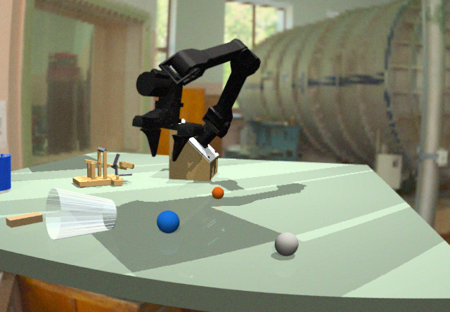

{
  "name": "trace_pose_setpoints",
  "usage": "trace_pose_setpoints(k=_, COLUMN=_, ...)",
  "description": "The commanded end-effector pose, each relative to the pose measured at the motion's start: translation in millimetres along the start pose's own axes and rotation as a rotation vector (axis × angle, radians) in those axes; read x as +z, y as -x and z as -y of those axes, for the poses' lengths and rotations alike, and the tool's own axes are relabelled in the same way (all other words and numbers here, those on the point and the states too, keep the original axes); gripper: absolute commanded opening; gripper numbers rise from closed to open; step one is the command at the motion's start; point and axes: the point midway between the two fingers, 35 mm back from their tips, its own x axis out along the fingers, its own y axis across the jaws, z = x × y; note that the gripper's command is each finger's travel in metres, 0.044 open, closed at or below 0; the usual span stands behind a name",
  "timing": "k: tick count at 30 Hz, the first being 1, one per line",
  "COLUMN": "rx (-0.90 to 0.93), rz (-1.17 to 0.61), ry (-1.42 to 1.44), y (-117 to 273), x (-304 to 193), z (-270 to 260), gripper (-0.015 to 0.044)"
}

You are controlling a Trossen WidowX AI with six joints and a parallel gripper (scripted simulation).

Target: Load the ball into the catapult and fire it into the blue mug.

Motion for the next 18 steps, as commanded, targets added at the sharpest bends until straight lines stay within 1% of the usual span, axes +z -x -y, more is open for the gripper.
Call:
trace_pose_setpoints(k=1, rx=0.043, rz=0.005, ry=0.124, y=-14, x=-33, z=-62, gripper=0.0300)
trace_pose_setpoints(k=5, rx=0.093, rz=-0.005, ry=0.239, y=-27, x=-70, z=-108, gripper=0.0300)
trace_pose_setpoints(k=7, rx=0.103, rz=-0.008, ry=0.260, y=-29, x=-77, z=-118, gripper=0.0300)
trace_pose_setpoints(k=13, rx=0.105, rz=-0.009, ry=0.263, y=-30, x=-78, z=-118, gripper=0.0300)
trace_pose_setpoints(k=16, rx=0.105, rz=-0.009, ry=0.263, y=-43, x=-78, z=-120, gripper=0.0300)
trace_pose_setpoints(k=18, rx=0.105, rz=-0.009, ry=0.263, y=-44, x=-79, z=-120, gripper=0.0300)
